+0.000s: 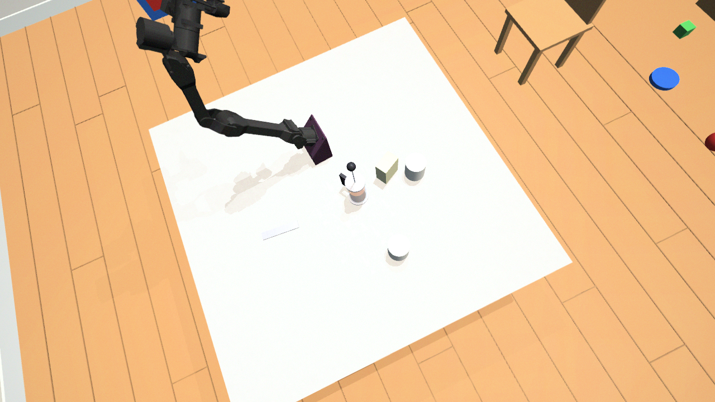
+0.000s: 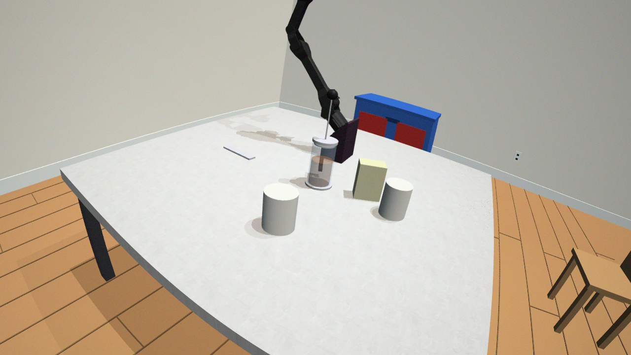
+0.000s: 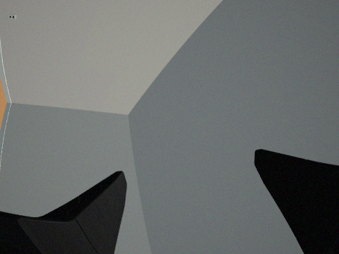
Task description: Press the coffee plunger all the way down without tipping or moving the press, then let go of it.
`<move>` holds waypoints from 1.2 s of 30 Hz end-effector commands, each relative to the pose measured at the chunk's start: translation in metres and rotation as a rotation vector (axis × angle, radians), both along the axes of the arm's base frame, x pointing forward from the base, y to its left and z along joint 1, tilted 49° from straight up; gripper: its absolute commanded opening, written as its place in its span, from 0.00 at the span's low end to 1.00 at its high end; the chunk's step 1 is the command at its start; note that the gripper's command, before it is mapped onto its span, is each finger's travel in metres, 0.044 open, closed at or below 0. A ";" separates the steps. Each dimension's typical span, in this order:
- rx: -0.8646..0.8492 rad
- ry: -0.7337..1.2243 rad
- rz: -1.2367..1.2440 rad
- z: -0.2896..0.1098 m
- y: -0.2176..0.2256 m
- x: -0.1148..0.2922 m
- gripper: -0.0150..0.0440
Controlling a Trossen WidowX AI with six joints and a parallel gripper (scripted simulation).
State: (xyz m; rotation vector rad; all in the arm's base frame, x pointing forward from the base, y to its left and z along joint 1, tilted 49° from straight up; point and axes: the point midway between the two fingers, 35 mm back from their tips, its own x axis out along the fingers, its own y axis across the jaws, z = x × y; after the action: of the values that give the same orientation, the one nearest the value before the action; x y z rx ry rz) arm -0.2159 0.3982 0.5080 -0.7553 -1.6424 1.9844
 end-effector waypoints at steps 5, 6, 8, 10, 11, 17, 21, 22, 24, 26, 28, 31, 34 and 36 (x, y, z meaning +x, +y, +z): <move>-0.157 0.043 -0.145 -0.029 0.022 0.020 1.00; -0.208 0.056 -0.193 -0.040 0.028 0.028 1.00; -0.320 0.094 -0.317 -0.065 0.042 0.047 1.00; -0.426 0.137 -0.450 -0.091 0.053 0.067 1.00; -0.476 0.159 -0.518 -0.104 0.058 0.078 1.00; -0.712 0.302 -0.949 -0.180 0.067 0.149 1.00; -0.804 0.403 -1.258 -0.227 0.056 0.199 1.00; -0.817 0.429 -1.339 -0.238 0.051 0.212 1.00; -0.829 0.480 -1.500 -0.259 0.040 0.236 1.00; -0.822 0.529 -1.659 -0.278 0.025 0.260 1.00; -0.793 0.578 -1.824 -0.297 0.007 0.285 1.00; -0.699 0.658 -2.061 -0.319 -0.024 0.317 1.00; -0.564 0.705 -2.270 -0.336 -0.058 0.346 1.00; -0.451 0.727 -2.389 -0.345 -0.081 0.363 1.00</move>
State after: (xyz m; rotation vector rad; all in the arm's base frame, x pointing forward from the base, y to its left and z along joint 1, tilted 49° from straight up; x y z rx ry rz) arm 0.1274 0.3461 0.1739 -1.0045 0.5391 0.5685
